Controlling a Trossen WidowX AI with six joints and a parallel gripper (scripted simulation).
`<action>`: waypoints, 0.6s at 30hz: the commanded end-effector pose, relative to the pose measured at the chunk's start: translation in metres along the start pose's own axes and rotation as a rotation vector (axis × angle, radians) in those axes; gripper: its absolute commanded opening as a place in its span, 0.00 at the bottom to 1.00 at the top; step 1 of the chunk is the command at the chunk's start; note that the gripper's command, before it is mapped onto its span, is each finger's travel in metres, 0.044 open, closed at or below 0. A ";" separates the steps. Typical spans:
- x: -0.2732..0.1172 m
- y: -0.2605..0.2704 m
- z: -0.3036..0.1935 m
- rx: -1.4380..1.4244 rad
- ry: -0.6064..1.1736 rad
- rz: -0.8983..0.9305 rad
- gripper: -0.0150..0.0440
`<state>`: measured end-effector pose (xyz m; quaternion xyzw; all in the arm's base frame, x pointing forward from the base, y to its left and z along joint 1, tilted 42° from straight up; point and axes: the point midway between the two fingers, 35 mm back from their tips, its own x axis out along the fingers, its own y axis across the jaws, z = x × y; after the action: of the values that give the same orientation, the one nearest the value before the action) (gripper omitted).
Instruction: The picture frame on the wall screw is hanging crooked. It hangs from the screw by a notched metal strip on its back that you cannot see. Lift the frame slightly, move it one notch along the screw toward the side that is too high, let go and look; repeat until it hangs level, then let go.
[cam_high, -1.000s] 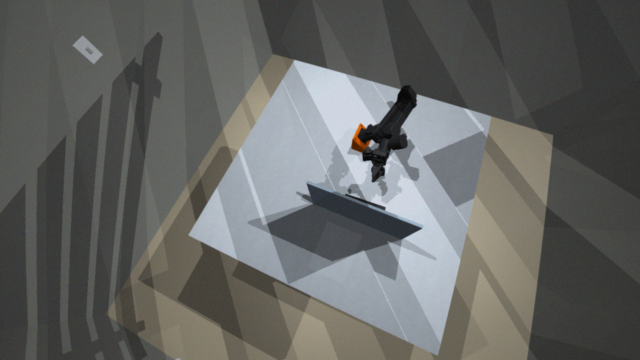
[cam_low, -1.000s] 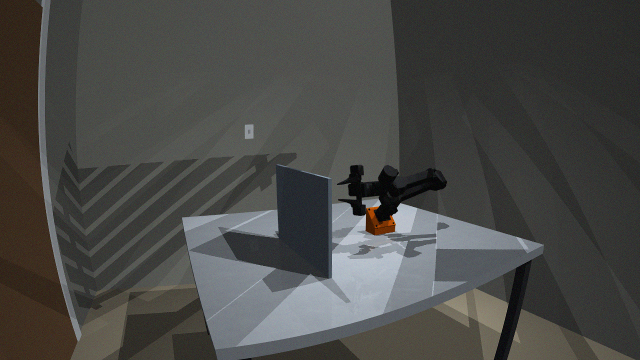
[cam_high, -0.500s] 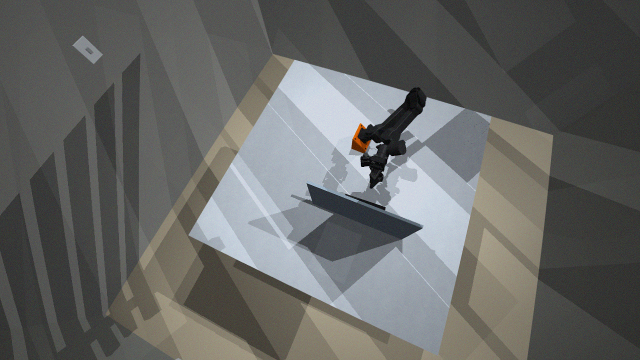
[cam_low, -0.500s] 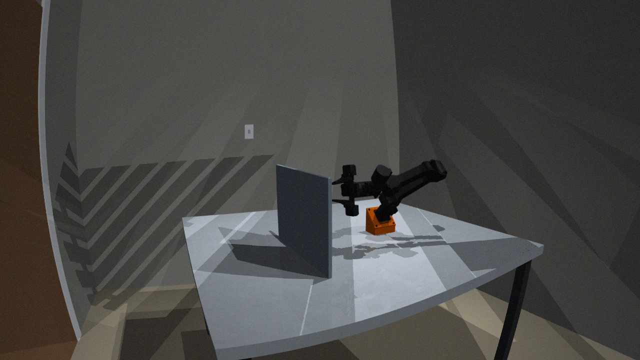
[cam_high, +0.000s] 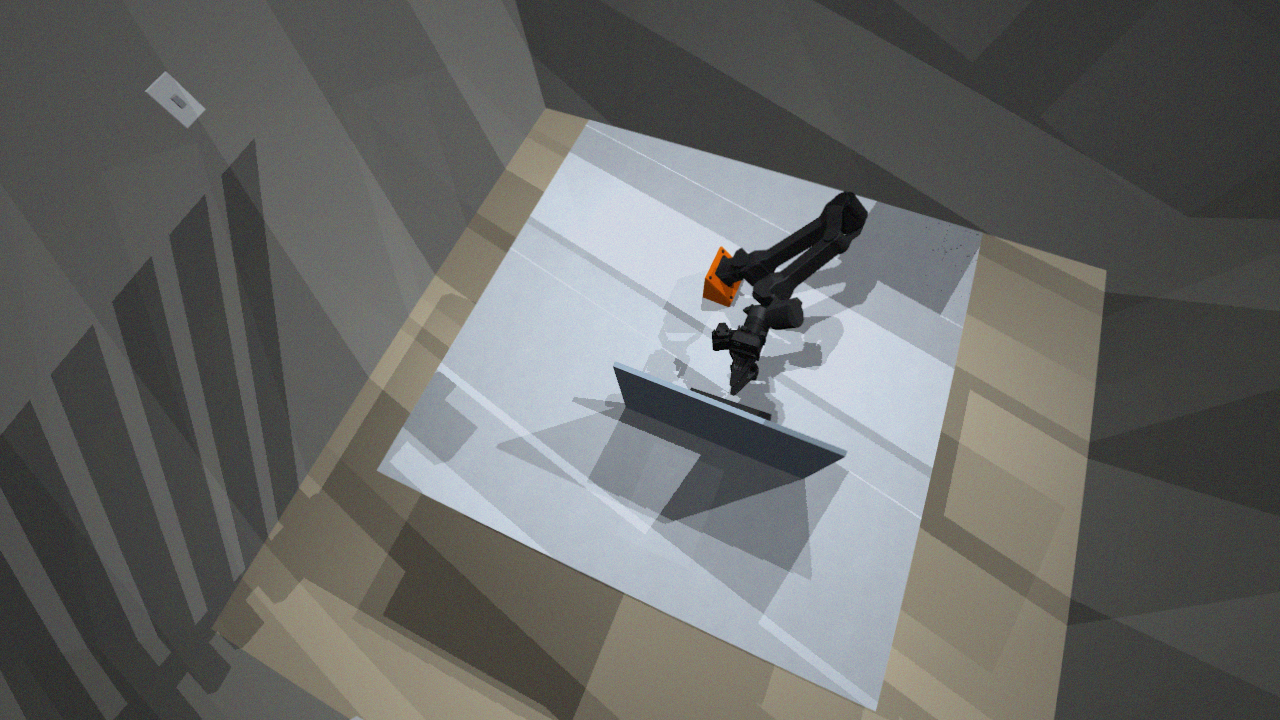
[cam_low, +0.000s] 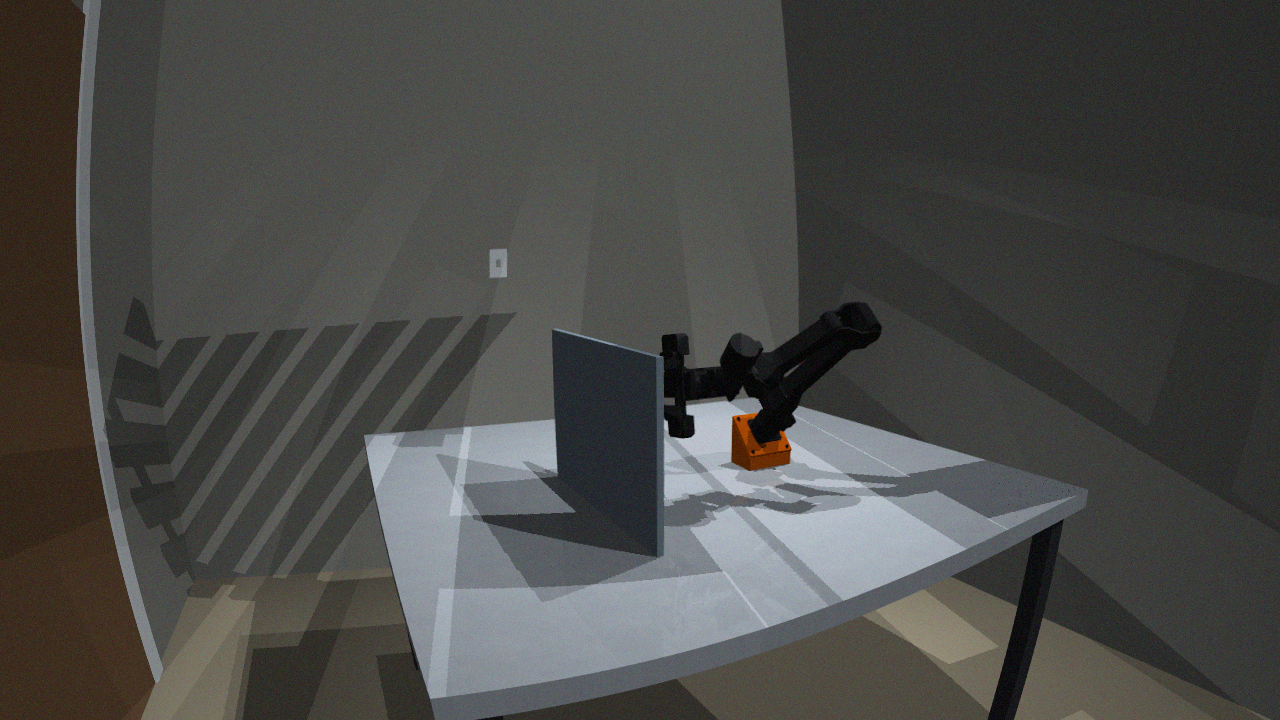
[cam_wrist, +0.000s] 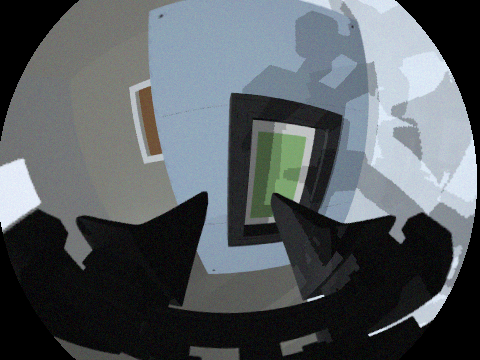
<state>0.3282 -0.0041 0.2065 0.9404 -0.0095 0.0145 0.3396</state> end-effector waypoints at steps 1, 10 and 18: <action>0.002 0.001 -0.001 -0.005 0.004 0.003 0.69; 0.007 0.001 -0.002 -0.005 0.004 0.004 0.69; 0.019 0.002 -0.002 -0.005 0.004 0.004 0.69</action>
<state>0.3420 -0.0042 0.2073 0.9404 -0.0091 0.0142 0.3396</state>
